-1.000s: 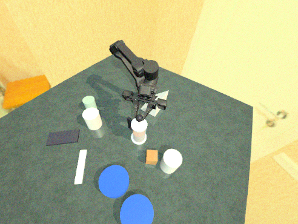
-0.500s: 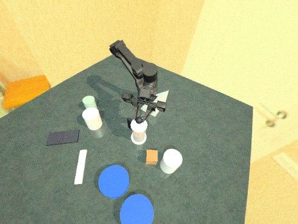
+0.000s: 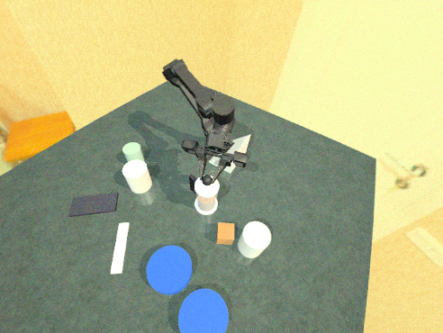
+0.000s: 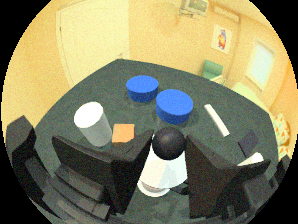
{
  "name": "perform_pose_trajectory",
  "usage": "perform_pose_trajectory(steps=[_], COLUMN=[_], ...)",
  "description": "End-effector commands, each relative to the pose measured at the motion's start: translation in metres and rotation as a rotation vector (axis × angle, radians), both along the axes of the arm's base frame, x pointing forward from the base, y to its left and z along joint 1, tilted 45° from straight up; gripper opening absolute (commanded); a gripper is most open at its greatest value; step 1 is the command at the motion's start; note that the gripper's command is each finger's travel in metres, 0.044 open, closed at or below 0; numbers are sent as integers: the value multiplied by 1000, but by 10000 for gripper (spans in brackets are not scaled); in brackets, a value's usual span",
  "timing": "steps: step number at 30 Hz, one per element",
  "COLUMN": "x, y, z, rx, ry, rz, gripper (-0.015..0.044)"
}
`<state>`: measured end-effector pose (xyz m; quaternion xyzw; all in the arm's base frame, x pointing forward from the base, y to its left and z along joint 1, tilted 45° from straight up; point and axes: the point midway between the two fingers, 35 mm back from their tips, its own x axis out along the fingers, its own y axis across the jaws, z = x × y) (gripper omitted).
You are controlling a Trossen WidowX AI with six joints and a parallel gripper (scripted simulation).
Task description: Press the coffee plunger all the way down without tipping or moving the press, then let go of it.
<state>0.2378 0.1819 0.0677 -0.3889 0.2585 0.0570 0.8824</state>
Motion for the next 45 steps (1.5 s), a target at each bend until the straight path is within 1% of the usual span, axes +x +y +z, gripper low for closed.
perform_pose_trajectory(steps=[1,29,41,45], x=[0,1,1,0], y=[-5,0,0,1], z=[-5,-3,-3,-2], rx=[-28,-11,-11,-11], ry=[10,4,4,5], rz=[-5,-1,-1,-1], gripper=[125,125,440,440])
